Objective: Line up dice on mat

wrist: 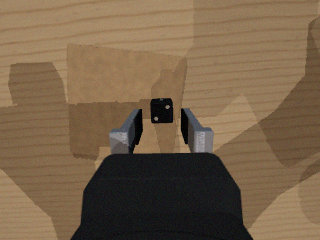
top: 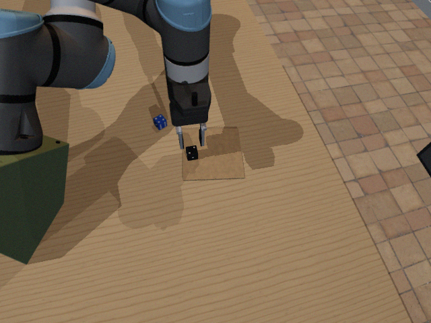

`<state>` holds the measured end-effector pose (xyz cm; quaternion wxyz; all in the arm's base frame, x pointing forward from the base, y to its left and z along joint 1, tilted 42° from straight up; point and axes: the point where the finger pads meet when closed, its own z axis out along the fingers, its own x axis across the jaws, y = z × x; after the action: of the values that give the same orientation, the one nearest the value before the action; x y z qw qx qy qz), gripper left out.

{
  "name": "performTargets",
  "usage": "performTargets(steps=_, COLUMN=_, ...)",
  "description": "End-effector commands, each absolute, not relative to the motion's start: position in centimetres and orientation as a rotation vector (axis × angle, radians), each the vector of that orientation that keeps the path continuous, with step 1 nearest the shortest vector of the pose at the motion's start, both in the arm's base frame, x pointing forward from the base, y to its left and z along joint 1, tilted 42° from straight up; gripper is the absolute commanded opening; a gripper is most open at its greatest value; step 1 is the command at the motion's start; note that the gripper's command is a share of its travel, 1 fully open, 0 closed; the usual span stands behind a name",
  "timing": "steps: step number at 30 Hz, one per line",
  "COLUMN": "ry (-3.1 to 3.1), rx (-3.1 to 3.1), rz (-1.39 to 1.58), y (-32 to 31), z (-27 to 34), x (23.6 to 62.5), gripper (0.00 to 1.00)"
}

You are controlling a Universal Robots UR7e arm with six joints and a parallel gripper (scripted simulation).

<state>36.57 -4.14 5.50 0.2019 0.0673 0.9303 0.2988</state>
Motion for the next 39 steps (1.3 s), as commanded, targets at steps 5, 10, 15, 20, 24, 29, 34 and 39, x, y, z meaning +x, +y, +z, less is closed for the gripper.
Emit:
performTargets(steps=5, ry=2.597, rx=0.188, rz=0.833, y=-5.3, z=7.1, x=35.7, gripper=0.79)
performTargets(steps=10, ry=2.597, rx=0.188, rz=0.833, y=-5.9, z=8.0, x=35.2, gripper=0.79)
performTargets(steps=15, ry=2.597, rx=0.188, rz=0.833, y=-6.2, z=8.4, x=34.9, gripper=0.79)
performTargets(steps=20, ry=2.597, rx=0.188, rz=0.833, y=-6.3, z=8.5, x=34.9, gripper=0.79)
performTargets(steps=24, ry=2.597, rx=0.188, rz=0.833, y=-6.3, z=8.5, x=34.9, gripper=1.0)
performTargets(steps=29, ry=2.597, rx=0.188, rz=0.833, y=-6.3, z=8.5, x=34.9, gripper=1.0)
performTargets(steps=34, ry=2.597, rx=0.188, rz=0.833, y=-6.3, z=8.5, x=34.9, gripper=1.0)
performTargets(steps=39, ry=2.597, rx=0.188, rz=0.833, y=-6.3, z=8.5, x=34.9, gripper=1.0)
